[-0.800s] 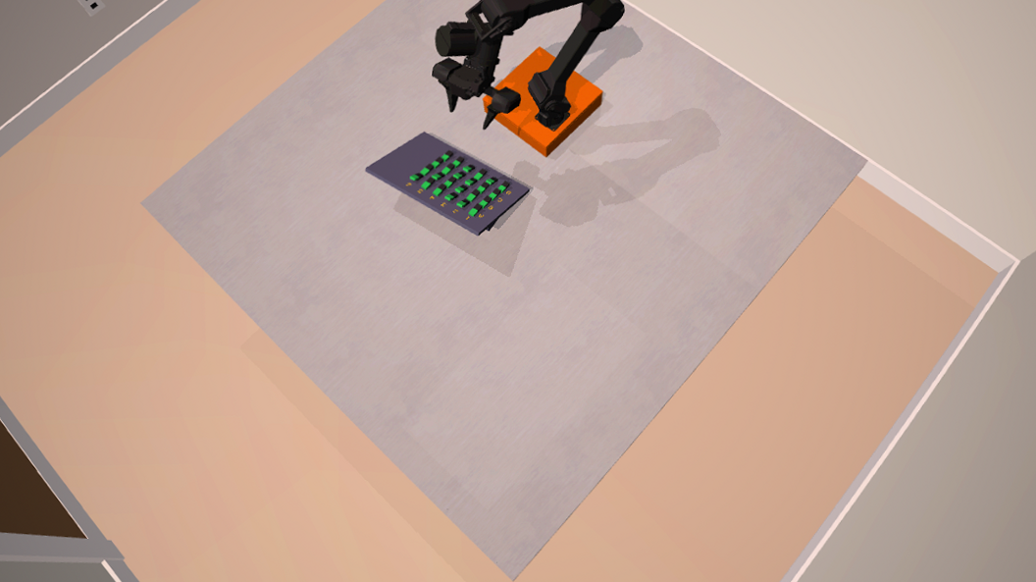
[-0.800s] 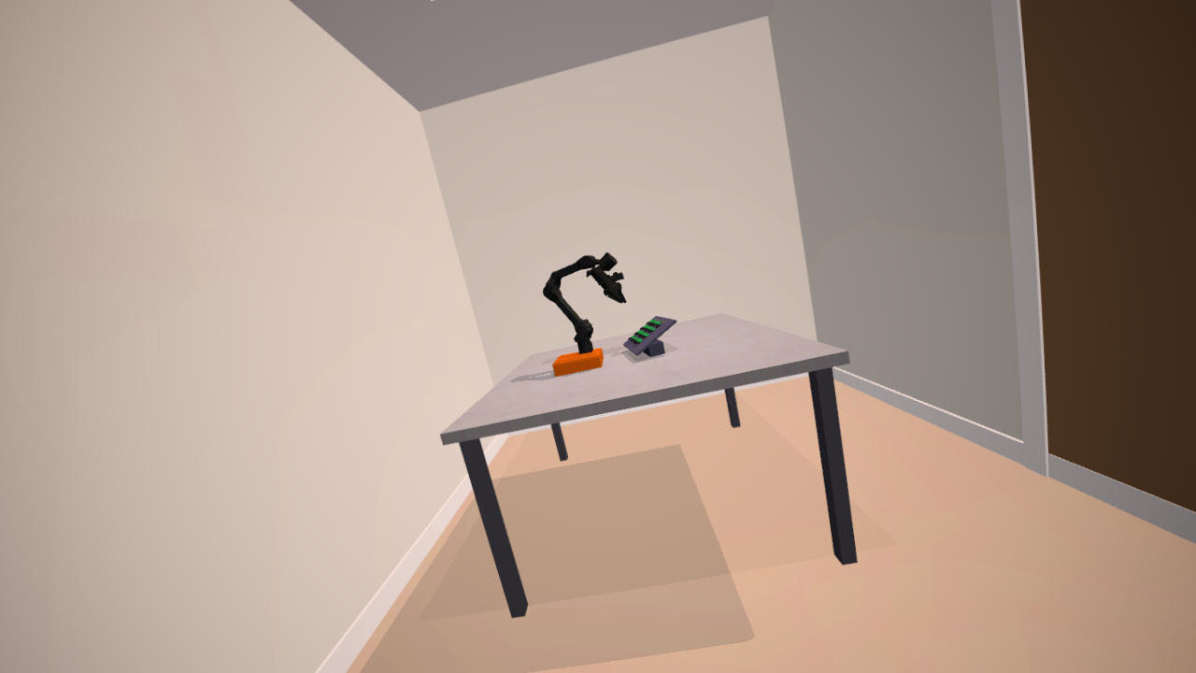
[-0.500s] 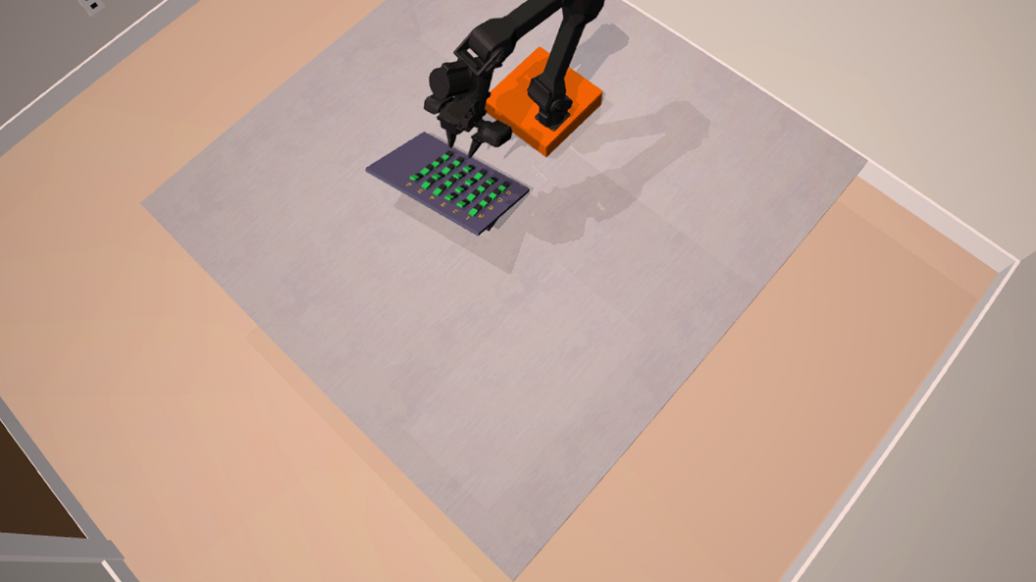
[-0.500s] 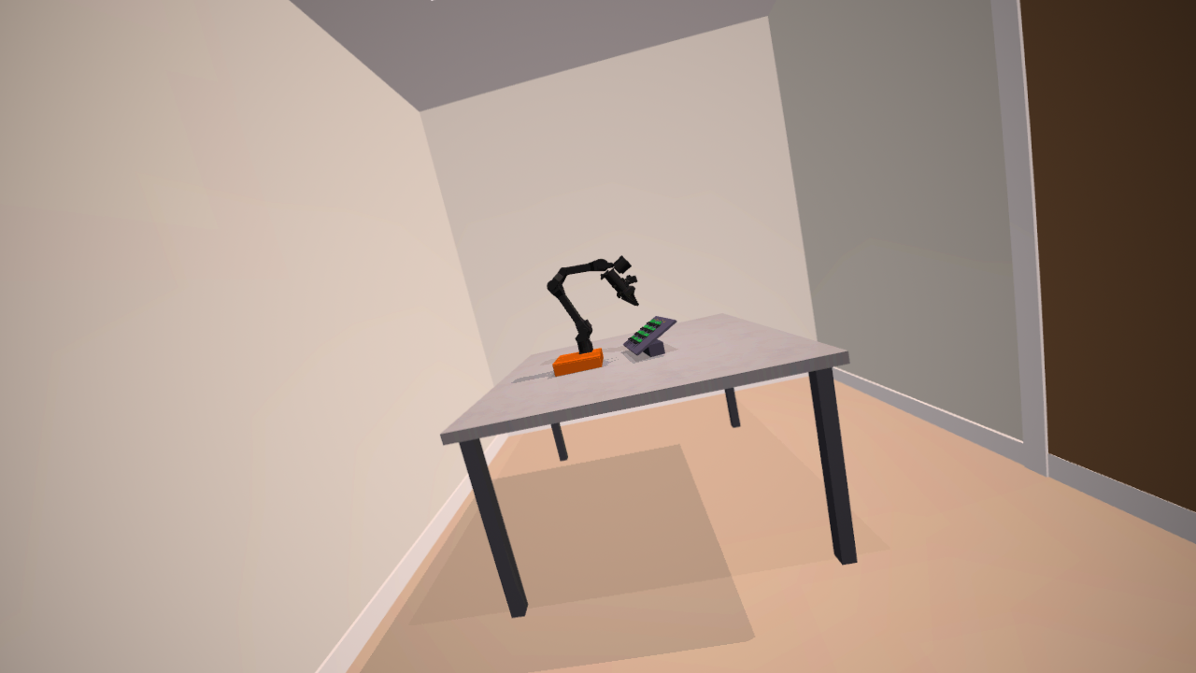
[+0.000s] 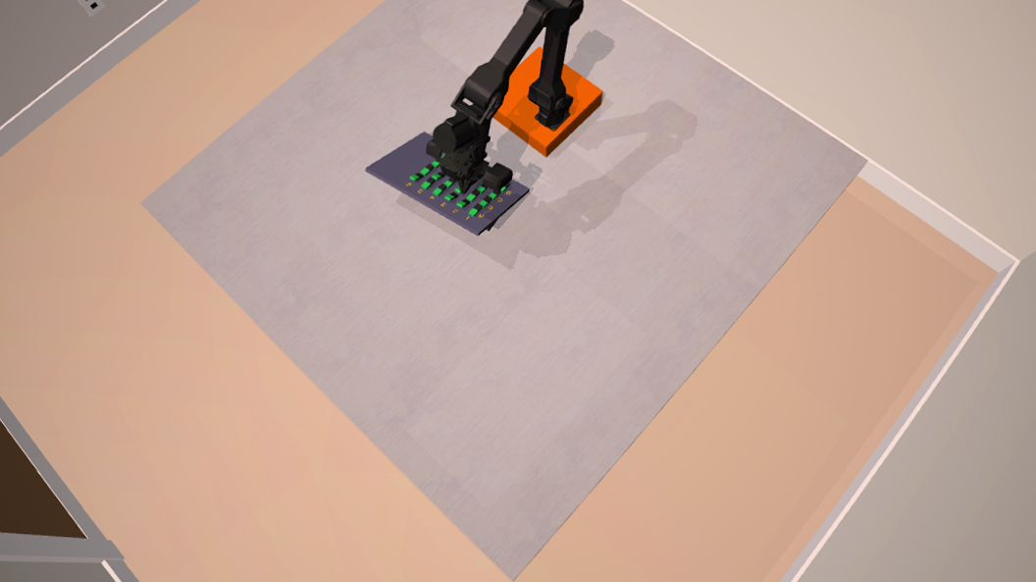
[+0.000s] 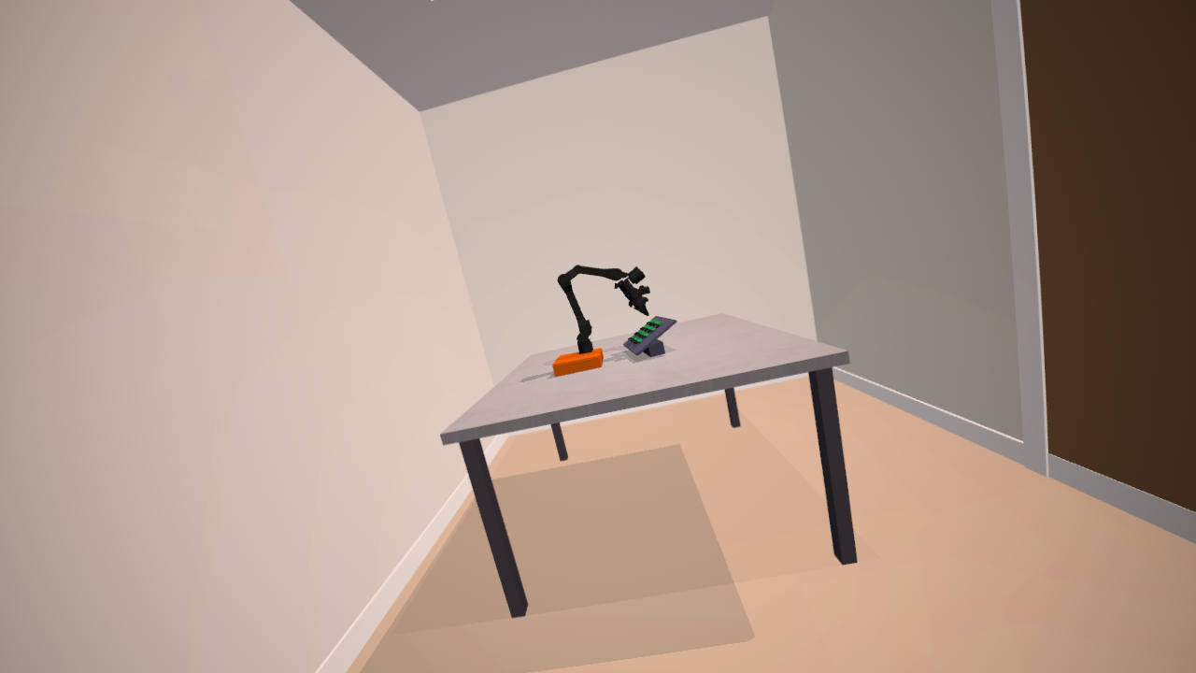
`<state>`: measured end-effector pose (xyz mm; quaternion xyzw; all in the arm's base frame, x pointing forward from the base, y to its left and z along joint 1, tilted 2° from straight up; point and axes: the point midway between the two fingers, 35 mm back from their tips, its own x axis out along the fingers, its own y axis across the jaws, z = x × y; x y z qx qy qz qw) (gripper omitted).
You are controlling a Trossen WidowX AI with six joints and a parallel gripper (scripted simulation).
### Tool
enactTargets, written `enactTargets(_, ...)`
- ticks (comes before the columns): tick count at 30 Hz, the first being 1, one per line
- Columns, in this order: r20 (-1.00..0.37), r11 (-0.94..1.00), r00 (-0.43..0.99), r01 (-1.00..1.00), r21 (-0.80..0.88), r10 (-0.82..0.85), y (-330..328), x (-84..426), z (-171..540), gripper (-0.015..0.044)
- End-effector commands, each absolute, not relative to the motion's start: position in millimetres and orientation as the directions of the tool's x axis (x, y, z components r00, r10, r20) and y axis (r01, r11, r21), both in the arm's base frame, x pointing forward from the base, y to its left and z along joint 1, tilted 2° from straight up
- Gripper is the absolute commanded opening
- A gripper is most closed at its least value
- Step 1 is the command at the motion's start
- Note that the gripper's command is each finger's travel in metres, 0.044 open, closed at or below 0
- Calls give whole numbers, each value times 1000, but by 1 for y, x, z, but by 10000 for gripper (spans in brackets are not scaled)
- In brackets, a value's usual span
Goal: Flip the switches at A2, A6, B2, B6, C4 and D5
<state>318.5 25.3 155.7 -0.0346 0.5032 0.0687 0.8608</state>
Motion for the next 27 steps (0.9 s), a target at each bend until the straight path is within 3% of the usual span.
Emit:
enactTargets(1,-873,989,482,-146,10,80,26,320,151,0)
enactTargets(27,-872,989,483,-146,10,80,28,332,130,0)
